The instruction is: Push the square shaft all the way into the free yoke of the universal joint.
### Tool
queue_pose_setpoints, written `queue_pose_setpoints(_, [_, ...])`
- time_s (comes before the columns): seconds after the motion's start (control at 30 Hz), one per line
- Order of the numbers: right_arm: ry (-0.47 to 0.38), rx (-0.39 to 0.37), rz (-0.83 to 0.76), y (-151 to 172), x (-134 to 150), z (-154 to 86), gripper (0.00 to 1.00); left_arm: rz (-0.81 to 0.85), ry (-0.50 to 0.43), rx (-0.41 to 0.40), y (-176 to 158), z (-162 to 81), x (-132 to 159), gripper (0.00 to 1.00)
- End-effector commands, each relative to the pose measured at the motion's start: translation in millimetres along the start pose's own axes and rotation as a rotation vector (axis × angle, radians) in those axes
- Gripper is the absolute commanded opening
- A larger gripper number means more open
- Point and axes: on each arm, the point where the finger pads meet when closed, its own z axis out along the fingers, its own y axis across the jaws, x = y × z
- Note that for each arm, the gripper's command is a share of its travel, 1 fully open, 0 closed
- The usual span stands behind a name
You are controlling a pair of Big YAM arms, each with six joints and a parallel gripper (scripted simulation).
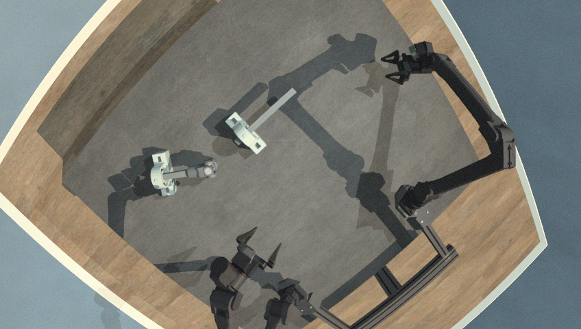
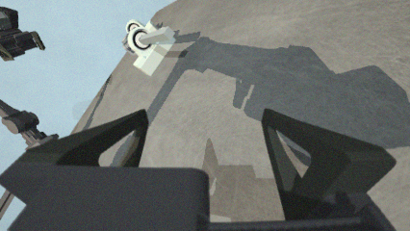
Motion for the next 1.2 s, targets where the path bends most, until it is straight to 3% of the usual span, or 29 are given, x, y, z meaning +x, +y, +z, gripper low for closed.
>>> queue_pose_setpoints(0.0, [-0.002, 0.003, -0.011, 0.8, -5.0, -1.4, 1.00, 0.005, -0.008, -0.002, -0.5, -2.5, -3.7, 1.00])
queue_pose_setpoints(0.57, [-0.002, 0.003, -0.011, 0.8, -5.0, -1.4, 1.00, 0.005, -0.008, -0.002, -0.5, -2.5, -3.7, 1.00])
queue_pose_setpoints(0.67, [0.017, -0.024, -0.027, -1.7, -5.3, 15.0, 0.66, 0.005, -0.013, -0.023, 15.7, 9.4, 2.1, 0.66])
queue_pose_setpoints(0.7, [0.033, -0.031, -0.036, -1.5, -5.6, 21.6, 0.55, 0.007, -0.024, -0.038, 23.3, 13.1, 1.2, 0.63])
queue_pose_setpoints(0.73, [0.053, -0.038, -0.046, -1.2, -5.8, 29.5, 0.47, 0.009, -0.039, -0.055, 32.5, 16.4, -1.1, 0.63])
queue_pose_setpoints(0.83, [0.156, -0.065, -0.097, 0.6, -5.0, 65.6, 0.47, 0.006, -0.081, -0.128, 71.1, 35.3, 2.2, 0.63])
queue_pose_setpoints(1.03, [0.485, -0.097, -0.267, 8.9, 3.8, 154.5, 0.47, -0.025, -0.162, -0.323, 167.6, 67.8, 25.4, 0.63])
queue_pose_setpoints(1.1, [0.485, -0.097, -0.267, 8.9, 3.8, 154.5, 0.47, -0.025, -0.162, -0.323, 167.6, 67.8, 25.4, 0.63])
queue_pose_setpoints(1.17, [0.605, -0.109, -0.351, 16.4, 4.9, 186.9, 0.47, -0.026, -0.203, -0.408, 206.0, 71.4, 31.3, 0.63])
